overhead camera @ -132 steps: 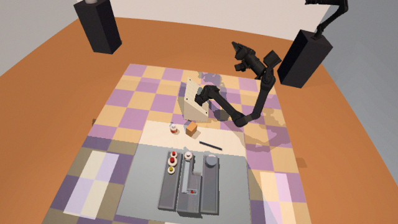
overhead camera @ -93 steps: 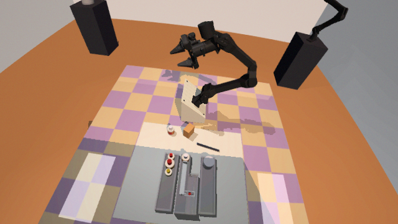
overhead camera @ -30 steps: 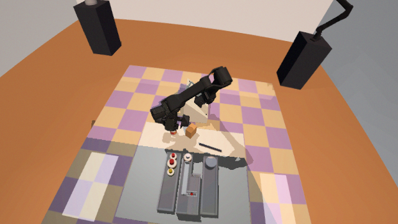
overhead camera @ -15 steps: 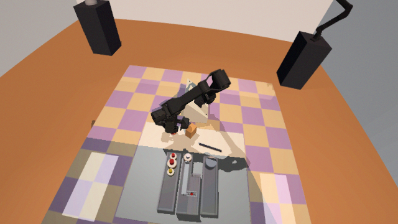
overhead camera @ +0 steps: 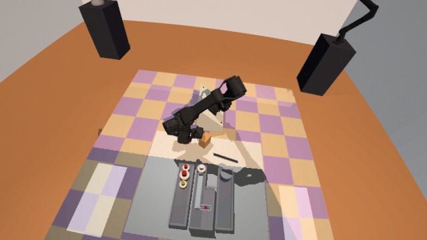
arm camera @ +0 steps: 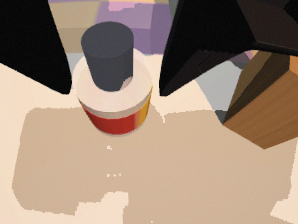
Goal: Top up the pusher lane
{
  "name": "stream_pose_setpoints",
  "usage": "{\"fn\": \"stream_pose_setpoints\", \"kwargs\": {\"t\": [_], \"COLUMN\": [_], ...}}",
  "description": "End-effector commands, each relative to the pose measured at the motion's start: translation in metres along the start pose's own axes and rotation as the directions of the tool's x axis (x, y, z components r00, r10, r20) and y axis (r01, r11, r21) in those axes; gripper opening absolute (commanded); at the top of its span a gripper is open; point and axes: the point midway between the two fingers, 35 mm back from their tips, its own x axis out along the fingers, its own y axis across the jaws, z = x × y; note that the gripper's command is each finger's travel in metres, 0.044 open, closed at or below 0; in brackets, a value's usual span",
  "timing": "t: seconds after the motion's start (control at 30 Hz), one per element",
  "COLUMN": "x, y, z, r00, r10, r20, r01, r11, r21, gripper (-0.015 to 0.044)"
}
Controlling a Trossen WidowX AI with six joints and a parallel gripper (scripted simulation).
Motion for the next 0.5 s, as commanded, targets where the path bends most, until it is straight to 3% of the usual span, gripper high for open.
{"fn": "stream_pose_setpoints", "kwargs": {"t": [0.0, 0.17, 0.33, 0.47], "x": [0.0, 0.0, -0.016, -0.044], "y": [0.0, 0.0, -0.001, -0.003], "z": [0.001, 0.001, 0.004, 0.006], "r00": [1.0, 1.0, 1.0, 1.0], "r10": [0.003, 0.003, 0.0, -0.002], "r20": [0.005, 0.005, 0.005, 0.005], "r01": [-0.003, -0.003, 0.0, 0.002], "r11": [1.0, 1.0, 1.0, 1.0], "r21": [0.005, 0.005, 0.005, 0.006], "gripper": [0.0171, 0.0138, 0.0006, 0.0]}}
